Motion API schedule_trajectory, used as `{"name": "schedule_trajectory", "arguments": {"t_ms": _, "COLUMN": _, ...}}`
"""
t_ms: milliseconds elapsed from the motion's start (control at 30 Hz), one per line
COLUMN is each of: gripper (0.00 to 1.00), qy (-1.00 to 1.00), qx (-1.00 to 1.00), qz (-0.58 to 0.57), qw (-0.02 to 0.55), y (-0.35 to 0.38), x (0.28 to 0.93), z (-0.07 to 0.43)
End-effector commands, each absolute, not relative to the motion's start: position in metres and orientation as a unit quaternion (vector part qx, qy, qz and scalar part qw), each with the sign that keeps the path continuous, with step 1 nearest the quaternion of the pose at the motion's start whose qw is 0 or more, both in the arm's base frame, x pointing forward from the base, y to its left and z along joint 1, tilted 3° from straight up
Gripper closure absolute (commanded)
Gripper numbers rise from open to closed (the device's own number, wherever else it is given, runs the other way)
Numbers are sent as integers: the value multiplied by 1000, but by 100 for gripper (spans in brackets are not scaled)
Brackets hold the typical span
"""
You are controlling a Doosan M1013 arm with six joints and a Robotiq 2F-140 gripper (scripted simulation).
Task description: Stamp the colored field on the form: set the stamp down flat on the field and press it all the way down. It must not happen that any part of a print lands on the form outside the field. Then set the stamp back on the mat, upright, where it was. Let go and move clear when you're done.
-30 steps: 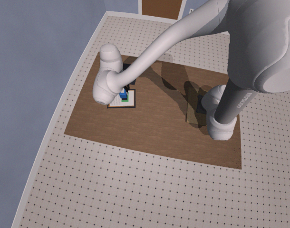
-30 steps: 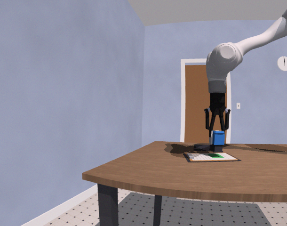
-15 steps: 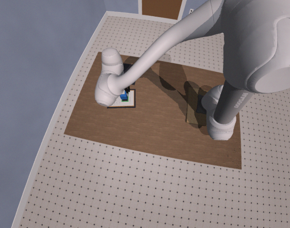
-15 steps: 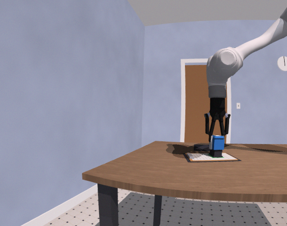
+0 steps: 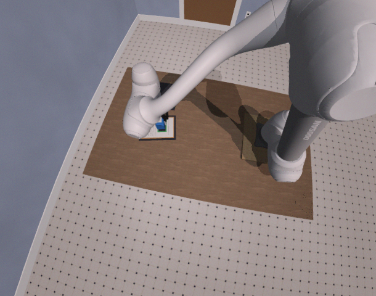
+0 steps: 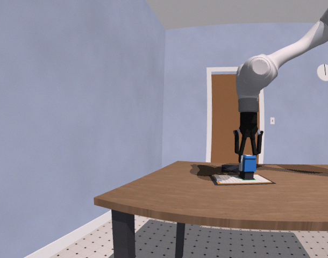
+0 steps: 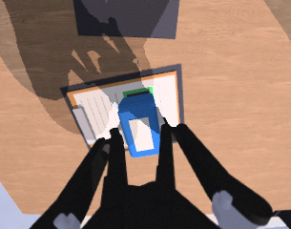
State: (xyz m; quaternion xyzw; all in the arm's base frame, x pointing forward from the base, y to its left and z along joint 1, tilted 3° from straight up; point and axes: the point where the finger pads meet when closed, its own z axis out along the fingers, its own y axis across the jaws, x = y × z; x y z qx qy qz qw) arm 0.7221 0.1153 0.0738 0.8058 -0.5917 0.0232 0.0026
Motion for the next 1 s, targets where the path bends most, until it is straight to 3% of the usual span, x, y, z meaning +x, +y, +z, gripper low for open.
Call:
{"name": "schedule_trajectory", "arguments": {"t_ms": 0, "gripper": 79, "qy": -592, "qx": 806, "qz": 23, "qw": 3, "y": 115, "x": 722, "z": 70}}
{"name": "schedule_trajectory", "arguments": {"t_ms": 967, "gripper": 79, "qy": -592, "qx": 806, "qz": 23, "qw": 3, "y": 115, "x": 723, "z": 59}}
